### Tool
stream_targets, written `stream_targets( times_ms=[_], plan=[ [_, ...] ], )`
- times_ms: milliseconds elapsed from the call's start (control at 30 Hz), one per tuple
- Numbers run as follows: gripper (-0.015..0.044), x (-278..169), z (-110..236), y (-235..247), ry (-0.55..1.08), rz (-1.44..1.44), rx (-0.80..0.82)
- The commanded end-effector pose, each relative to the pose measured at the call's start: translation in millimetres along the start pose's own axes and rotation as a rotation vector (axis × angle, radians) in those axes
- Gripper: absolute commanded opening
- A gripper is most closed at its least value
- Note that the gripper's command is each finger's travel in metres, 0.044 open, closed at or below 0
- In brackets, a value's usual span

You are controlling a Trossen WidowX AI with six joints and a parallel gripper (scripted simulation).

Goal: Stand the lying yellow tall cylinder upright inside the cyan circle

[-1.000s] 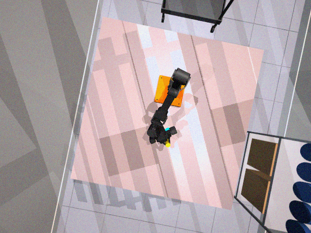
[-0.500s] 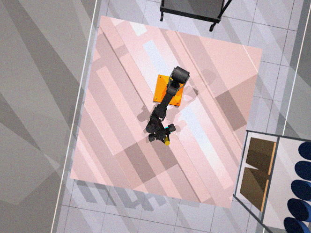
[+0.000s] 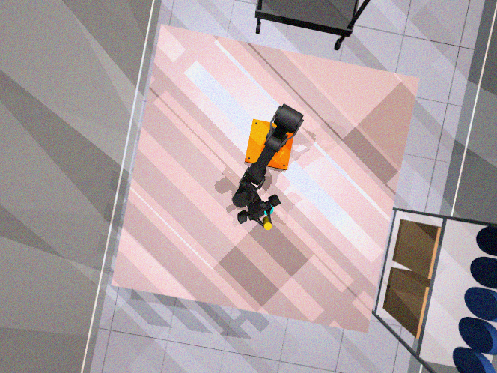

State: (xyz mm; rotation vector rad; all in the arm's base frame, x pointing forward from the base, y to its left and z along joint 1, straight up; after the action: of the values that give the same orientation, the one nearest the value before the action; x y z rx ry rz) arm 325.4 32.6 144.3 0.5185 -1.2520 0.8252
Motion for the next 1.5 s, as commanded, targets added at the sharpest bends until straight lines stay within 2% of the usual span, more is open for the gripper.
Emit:
stream_targets(
  times_ms=[0,1467],
  plan=[
    [0.0105,0.3,2.9,1.9,-0.02,0.007,0.004],
    [0.0105,-5.3,36.3,32.4,-0.183,0.114,0.053]
  ],
)
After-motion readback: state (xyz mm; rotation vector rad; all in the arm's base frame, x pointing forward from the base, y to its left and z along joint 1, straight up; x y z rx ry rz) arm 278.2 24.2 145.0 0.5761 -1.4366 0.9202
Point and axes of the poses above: the point midway between the two fingers, 35 mm back from their tips, its own z axis back along the fingers, its own y axis across the jaws, x = y × z, the point moved 5 cm from there along z, back along the fingers, and after that the axes turned 10 degrees about z, right-handed, at the moved point
